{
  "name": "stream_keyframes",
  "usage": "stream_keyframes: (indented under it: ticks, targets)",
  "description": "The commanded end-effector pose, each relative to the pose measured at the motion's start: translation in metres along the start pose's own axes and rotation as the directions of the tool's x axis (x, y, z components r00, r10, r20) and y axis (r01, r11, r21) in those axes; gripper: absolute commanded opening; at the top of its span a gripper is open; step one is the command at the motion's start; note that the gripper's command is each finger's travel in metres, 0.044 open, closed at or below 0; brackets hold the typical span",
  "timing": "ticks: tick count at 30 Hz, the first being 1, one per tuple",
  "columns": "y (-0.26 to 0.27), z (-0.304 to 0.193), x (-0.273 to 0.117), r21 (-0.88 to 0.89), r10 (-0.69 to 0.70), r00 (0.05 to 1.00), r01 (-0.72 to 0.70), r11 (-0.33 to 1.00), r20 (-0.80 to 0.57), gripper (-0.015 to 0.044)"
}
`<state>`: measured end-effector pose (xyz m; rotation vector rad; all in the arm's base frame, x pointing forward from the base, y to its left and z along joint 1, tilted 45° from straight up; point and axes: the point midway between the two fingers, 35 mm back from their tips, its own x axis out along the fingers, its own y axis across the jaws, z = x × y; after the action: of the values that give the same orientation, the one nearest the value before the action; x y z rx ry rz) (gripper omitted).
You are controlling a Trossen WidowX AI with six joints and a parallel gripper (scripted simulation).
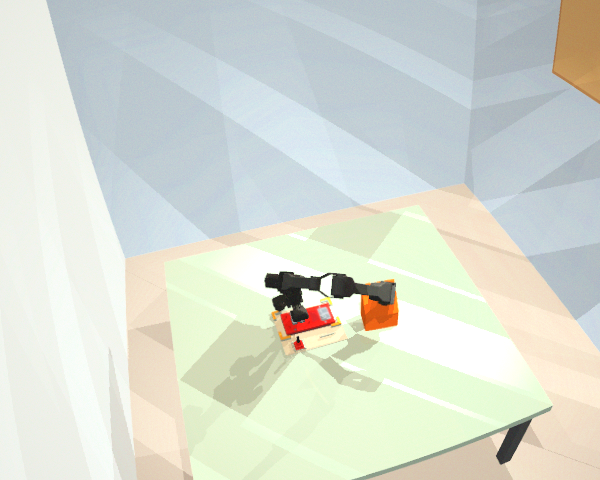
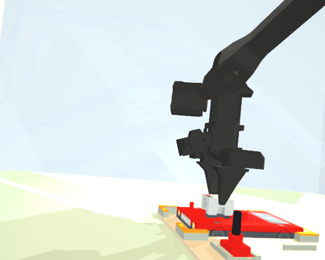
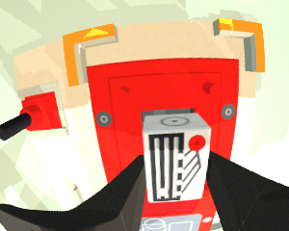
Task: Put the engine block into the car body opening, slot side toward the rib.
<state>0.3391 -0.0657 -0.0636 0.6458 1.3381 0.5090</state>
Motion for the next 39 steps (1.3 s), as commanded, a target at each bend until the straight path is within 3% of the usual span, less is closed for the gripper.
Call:
stream_keyframes:
  ticks: [1, 39]
  targets:
    - [0.0003, 0.0006, 0.0004, 0.005, 0.004, 1.000, -0.004, 1.000, 0.005, 0.0159]
    - [0.0002, 0.0008, 0.0051, 0.005, 0.004, 1.000, -0.004, 1.000, 0.005, 0.0159]
